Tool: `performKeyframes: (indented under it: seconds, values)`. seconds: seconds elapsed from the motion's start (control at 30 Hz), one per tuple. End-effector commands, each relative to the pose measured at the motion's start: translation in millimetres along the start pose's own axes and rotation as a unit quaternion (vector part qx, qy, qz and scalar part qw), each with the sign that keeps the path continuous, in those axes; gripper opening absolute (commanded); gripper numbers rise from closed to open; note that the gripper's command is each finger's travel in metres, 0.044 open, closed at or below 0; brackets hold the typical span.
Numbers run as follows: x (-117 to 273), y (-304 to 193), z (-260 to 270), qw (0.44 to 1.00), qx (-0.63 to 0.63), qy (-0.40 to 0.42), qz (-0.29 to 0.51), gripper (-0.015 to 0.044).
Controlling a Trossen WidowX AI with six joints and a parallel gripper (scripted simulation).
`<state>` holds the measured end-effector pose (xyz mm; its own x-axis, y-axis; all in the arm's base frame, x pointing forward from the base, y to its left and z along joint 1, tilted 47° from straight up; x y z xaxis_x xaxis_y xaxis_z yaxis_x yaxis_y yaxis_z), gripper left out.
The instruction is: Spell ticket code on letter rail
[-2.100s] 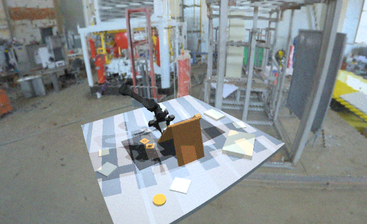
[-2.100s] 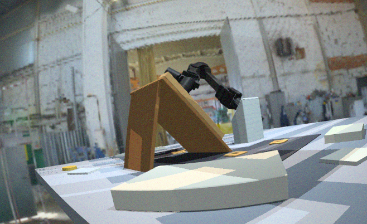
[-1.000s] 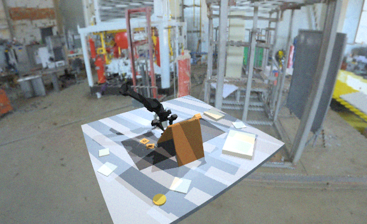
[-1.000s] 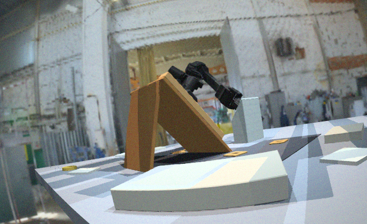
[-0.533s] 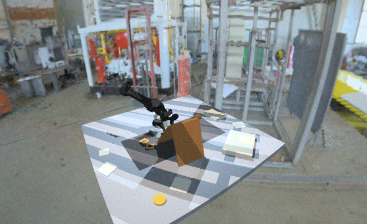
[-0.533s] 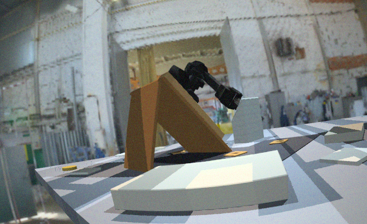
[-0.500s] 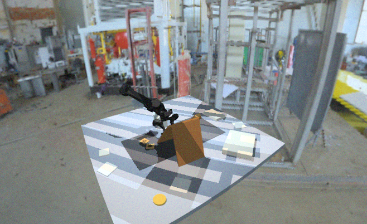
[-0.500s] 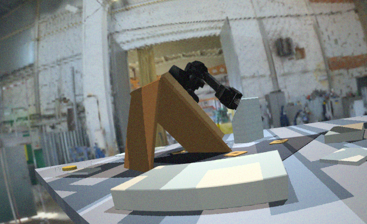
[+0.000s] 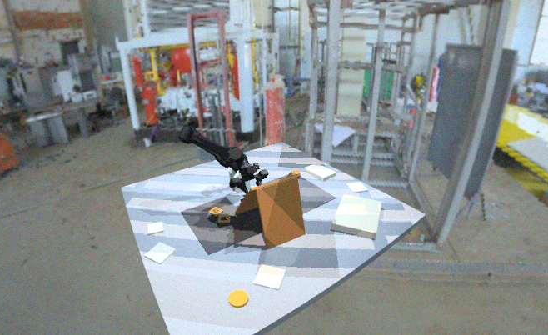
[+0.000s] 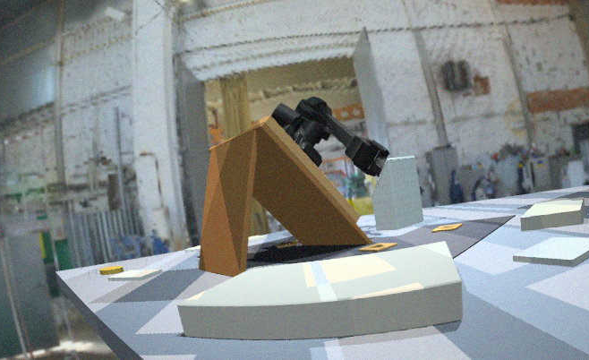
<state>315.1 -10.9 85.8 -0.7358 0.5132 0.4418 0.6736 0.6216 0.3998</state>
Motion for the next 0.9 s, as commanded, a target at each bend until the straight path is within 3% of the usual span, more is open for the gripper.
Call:
performKeyframes:
  seconds: [0.0,0.87]
  values:
    - [0,-1,4,1.000,0.001,0.001,0.003,0.0000]
    - [0,1,19,1.000,0.001,0.001,0.003,0.0000]
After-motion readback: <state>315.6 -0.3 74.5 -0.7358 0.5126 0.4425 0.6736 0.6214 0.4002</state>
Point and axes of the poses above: the point midway between the two fingers, 35 mm back from their tips, its own x axis back along the fingers, its own z axis across the jaws, y = z × x, the point moved 3 cm from there along x, back along the fingers, and after that the axes turned 9 degrees about x, right-handed, at the moved point
